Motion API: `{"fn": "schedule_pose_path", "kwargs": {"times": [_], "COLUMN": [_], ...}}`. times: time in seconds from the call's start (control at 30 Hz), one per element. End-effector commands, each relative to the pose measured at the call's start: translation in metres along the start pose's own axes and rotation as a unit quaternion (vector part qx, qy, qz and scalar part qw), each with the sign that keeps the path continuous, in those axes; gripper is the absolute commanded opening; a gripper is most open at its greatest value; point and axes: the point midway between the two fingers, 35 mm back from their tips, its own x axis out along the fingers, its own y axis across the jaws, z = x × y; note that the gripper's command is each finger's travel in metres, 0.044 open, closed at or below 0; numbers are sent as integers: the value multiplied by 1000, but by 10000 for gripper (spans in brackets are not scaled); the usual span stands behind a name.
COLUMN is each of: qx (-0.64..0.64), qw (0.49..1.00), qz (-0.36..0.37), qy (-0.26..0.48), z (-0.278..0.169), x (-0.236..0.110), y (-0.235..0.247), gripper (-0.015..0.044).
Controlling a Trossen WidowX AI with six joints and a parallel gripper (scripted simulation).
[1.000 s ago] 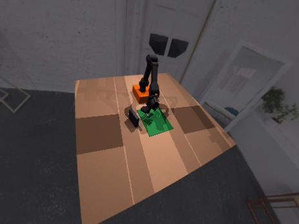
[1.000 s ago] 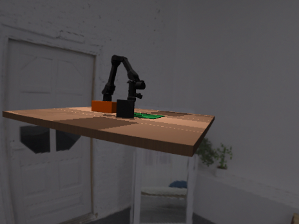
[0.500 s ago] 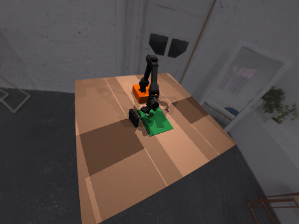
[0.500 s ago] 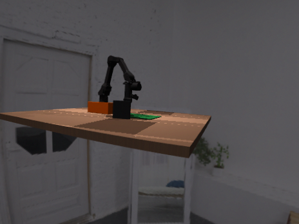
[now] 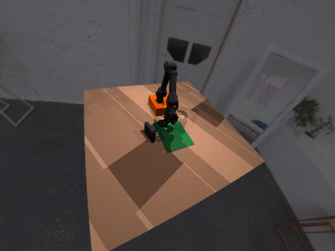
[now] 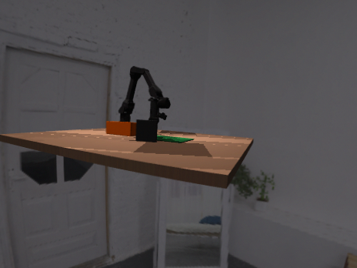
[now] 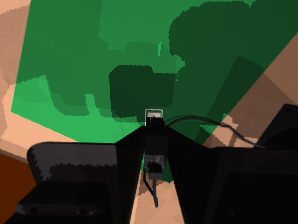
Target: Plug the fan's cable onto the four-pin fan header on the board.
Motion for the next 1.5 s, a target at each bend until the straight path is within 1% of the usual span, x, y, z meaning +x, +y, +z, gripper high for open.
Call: {"fn": "schedule_pose_path", "kwargs": {"times": [0.0, 0.9, 1.23, 1.33, 1.47], "qx": [0, 0, 0, 0, 0], "qw": [1000, 1000, 1000, 1000, 1000], "qz": [-1, -1, -1, -1, -1], "qy": [1, 1, -1, 0, 1], "z": [0, 0, 0, 0, 1], "x": [2, 18, 14, 11, -38], "y": [0, 0, 0, 0, 0], "gripper": [0, 0, 260, 260, 260]}}
